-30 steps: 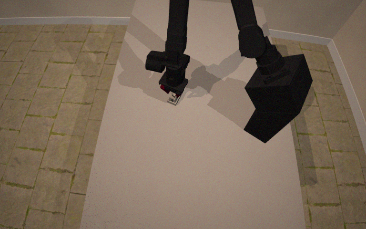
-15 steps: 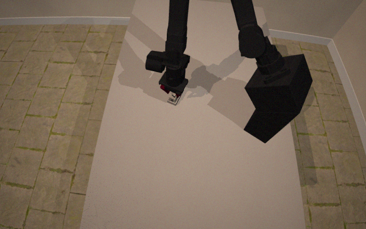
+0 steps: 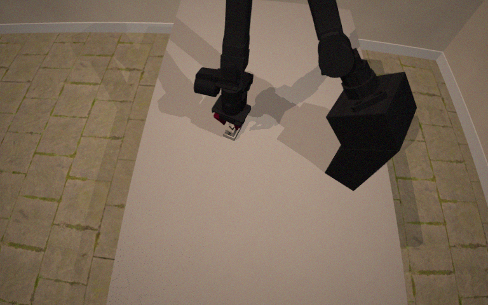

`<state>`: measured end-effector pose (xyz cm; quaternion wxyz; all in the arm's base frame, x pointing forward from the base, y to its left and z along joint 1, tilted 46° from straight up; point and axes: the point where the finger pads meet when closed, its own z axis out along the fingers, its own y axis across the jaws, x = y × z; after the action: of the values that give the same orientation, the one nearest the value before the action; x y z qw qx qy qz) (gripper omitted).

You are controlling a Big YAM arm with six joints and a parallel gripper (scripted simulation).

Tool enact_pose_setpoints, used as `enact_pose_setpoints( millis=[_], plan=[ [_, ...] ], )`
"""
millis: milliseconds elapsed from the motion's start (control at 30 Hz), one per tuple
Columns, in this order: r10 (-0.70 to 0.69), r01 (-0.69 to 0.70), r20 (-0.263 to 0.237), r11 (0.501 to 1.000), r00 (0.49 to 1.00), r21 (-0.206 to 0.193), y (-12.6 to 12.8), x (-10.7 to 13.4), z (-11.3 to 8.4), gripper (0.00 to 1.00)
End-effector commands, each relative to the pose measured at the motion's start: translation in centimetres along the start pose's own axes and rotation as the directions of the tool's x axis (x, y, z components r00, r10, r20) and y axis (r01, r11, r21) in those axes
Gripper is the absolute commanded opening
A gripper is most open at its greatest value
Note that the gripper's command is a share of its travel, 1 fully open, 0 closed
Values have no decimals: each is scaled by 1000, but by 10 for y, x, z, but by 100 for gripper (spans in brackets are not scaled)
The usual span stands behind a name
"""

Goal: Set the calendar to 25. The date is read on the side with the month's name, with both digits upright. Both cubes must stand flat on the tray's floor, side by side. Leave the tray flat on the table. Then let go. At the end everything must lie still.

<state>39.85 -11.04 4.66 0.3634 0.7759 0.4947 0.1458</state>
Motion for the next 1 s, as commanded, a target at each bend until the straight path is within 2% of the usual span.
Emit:
enact_pose_setpoints(
  millis=[0,967],
  plan=[
    [3,-3,8,1000,1000,-3,-1,-6,2,45],
    [1,-1,8,1000,1000,1,-4,-6,2,45]
  ],
)
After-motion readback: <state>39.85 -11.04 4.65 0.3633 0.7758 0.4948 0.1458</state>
